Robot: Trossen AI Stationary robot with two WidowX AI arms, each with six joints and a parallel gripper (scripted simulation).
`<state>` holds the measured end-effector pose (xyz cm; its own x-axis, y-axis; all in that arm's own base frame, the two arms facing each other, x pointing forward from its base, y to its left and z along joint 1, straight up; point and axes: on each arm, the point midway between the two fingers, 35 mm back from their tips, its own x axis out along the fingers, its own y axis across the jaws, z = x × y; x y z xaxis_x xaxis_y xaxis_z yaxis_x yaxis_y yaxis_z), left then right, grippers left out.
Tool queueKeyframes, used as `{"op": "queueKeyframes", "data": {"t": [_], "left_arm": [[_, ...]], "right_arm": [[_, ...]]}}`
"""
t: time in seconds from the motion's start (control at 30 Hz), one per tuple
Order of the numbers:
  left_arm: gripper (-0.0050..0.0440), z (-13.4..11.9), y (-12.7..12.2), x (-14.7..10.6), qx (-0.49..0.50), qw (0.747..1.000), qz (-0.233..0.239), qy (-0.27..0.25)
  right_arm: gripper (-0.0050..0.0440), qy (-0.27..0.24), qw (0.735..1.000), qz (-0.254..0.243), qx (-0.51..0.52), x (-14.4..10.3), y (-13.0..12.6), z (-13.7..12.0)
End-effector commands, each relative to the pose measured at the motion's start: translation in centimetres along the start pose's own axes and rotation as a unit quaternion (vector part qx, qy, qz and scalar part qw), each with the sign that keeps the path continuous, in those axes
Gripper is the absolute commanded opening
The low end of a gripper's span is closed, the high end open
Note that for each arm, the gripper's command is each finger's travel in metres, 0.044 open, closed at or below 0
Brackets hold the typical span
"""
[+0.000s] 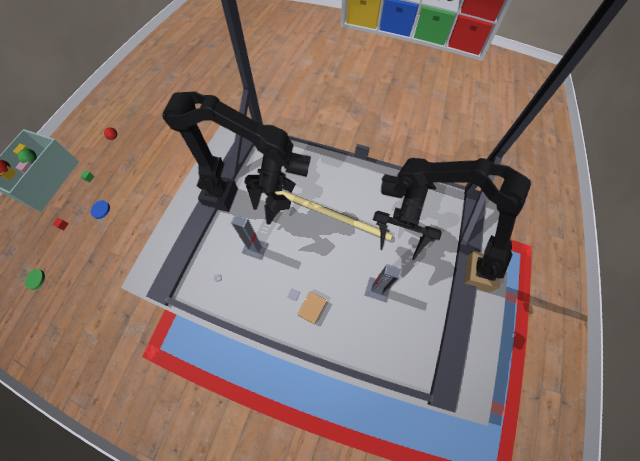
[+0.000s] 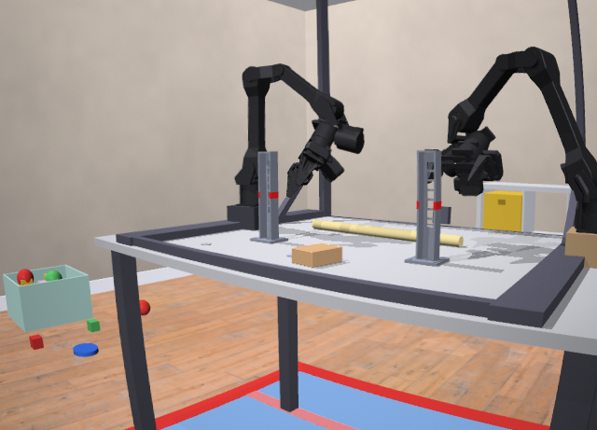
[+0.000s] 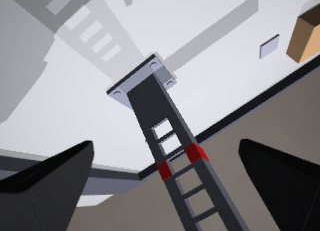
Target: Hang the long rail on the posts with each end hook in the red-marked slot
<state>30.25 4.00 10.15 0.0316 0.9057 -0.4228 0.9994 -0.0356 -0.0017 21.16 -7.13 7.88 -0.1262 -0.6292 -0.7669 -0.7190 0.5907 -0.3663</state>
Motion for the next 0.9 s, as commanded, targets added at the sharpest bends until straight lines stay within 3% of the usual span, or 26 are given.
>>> {"op": "queueKeyframes", "data": {"t": [0.0,0.3,0.57,0.83,0.87], "left_arm": [[0.0440,-0.5,0.1,-0.2,-0.009,1.000,0.005,-0.003],[0.0440,-0.5,0.1,-0.2,-0.009,1.000,0.005,-0.003],[0.0440,-0.5,0.1,-0.2,-0.009,1.000,0.005,-0.003],[0.0440,-0.5,0.1,-0.2,-0.009,1.000,0.005,-0.003],[0.0416,-0.5,0.1,-0.2,-0.009,1.000,0.005,-0.003]], "right_arm": [[0.0440,0.053,0.995,-0.025,-0.082,-0.6,0.1,-0.3],[0.0440,0.165,0.947,-0.081,-0.262,-2.1,0.1,-1.0],[0.0440,0.193,0.926,-0.098,-0.309,-2.7,0.0,-1.0],[0.0440,0.193,0.926,-0.096,-0.308,-2.6,0.1,-1.2],[0.0440,0.193,0.926,-0.096,-0.308,-2.6,0.1,-1.2]]}}
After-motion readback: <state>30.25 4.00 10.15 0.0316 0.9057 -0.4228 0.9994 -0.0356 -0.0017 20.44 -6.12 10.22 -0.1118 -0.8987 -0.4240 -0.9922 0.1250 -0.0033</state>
